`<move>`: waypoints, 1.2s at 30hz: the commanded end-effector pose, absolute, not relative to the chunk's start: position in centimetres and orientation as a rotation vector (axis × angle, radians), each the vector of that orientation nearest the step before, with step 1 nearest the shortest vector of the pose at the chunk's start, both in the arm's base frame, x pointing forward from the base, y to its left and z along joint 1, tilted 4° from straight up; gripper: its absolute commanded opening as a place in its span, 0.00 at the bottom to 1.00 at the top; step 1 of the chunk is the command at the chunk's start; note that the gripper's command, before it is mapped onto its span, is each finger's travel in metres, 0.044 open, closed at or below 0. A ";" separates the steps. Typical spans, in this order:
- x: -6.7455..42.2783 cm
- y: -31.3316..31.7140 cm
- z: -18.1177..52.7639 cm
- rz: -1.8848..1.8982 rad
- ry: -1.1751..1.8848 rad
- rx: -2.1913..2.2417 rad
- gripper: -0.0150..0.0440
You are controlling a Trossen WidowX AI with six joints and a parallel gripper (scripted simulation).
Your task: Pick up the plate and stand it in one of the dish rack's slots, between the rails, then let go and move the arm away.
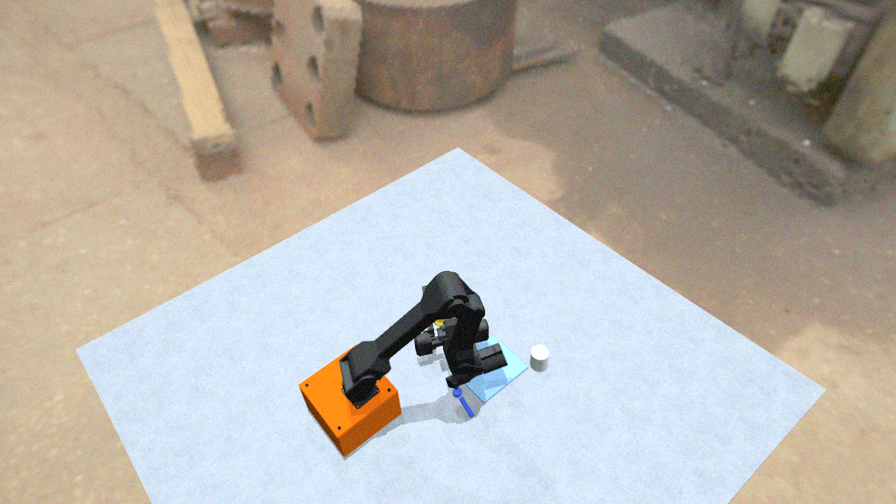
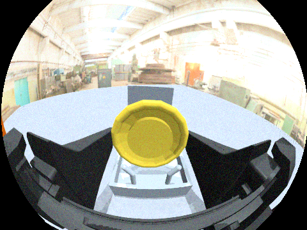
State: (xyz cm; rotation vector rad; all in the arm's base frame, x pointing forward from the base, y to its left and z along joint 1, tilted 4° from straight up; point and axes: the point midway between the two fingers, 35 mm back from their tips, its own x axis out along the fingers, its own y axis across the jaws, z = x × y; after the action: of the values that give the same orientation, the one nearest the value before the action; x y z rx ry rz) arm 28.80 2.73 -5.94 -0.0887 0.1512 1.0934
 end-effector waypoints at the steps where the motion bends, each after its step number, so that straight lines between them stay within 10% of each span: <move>1: 28.8 2.7 -5.9 1.093 0.151 -0.089 0.57; 10: 28.8 2.7 -5.9 1.093 0.151 -0.089 0.93; 36: 30.5 3.0 5.7 1.074 0.222 -0.075 0.93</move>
State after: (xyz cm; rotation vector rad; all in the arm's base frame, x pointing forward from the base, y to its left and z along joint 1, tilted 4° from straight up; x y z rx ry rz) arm 30.03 3.12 5.35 -0.0747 0.1789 1.0875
